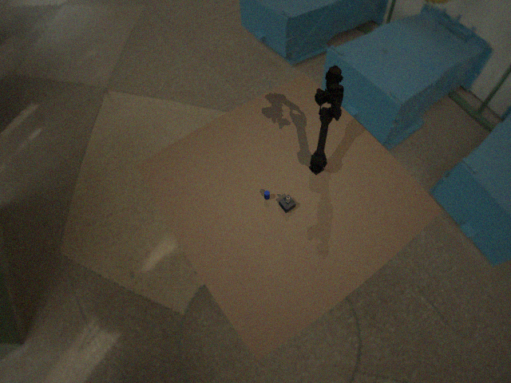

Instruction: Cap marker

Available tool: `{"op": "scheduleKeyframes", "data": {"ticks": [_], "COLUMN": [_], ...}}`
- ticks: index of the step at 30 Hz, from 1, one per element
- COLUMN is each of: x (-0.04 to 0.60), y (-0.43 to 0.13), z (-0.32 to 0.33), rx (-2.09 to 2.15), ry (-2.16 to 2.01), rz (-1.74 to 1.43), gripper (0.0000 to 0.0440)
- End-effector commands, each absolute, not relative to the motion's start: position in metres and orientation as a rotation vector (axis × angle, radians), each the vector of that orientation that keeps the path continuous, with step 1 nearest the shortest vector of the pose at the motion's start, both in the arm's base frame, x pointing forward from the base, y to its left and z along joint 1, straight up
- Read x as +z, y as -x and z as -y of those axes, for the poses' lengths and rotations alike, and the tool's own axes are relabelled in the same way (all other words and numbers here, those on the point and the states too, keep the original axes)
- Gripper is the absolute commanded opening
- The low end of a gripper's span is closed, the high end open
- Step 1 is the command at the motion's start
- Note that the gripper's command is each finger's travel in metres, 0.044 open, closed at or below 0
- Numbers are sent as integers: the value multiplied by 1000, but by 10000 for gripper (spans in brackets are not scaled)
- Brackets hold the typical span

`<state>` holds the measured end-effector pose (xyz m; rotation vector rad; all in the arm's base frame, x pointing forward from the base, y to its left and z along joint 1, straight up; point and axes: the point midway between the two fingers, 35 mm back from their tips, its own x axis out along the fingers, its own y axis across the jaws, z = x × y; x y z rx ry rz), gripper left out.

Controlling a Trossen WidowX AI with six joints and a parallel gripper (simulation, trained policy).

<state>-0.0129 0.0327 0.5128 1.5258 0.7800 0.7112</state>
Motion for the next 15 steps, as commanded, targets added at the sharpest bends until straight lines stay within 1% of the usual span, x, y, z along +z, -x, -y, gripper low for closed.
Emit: {"op": "scheduleKeyframes", "data": {"ticks": [1,15], "x": [506,488], "y": [2,-29], "z": [-41,-67], "rx": [659,517], "ry": [-1511,-1470], "rz": [-812,-907], "gripper": [312,318]}}
